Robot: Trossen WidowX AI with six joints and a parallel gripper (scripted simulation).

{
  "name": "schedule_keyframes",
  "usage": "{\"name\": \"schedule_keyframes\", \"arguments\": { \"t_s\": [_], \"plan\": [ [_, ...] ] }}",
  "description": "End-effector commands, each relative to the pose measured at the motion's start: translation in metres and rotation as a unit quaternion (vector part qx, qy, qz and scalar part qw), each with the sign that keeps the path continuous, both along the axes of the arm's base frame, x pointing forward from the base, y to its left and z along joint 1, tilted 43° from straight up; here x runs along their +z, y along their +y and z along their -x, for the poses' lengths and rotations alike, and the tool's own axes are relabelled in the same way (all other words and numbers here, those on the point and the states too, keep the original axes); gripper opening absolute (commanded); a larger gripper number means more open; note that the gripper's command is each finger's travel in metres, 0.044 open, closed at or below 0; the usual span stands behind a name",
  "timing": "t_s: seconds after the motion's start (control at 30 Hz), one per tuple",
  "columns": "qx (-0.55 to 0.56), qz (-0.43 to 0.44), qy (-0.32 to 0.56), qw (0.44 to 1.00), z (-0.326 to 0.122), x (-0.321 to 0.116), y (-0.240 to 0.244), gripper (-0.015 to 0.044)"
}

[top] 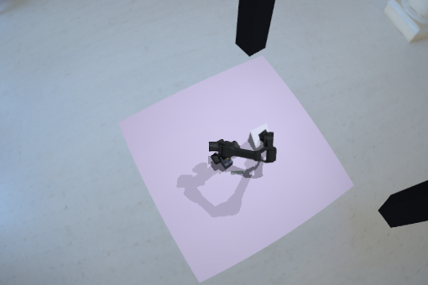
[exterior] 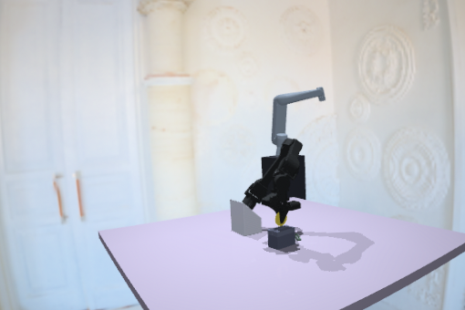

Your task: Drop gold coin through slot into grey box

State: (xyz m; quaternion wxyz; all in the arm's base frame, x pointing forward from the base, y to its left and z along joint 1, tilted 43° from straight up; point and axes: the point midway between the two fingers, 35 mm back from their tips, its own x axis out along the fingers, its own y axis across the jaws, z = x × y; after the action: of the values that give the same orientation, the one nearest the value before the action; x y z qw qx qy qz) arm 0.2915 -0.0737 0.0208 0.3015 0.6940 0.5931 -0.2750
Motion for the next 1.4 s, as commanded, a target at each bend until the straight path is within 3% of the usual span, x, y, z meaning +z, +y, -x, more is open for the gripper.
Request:
{"name": "schedule_keyframes", "arguments": {
  "t_s": [0.0,0.7,0.9,1.2,1.37],
  "plan": [
    [-0.001,-0.002,0.001,1.0,-0.001,-0.002,0.002,0.0],
    [-0.001,-0.002,0.002,1.0,-0.002,-0.008,0.008,0.0],
    [0.0,0.0,0.0,1.0,-0.001,-0.007,0.006,0.0157],
    [0.0,0.0,0.0,1.0,-0.001,-0.007,0.006,0.0161],
    [0.0,0.0,0.0,1.0,0.001,0.004,-0.004,0.0292]
  ]
}}
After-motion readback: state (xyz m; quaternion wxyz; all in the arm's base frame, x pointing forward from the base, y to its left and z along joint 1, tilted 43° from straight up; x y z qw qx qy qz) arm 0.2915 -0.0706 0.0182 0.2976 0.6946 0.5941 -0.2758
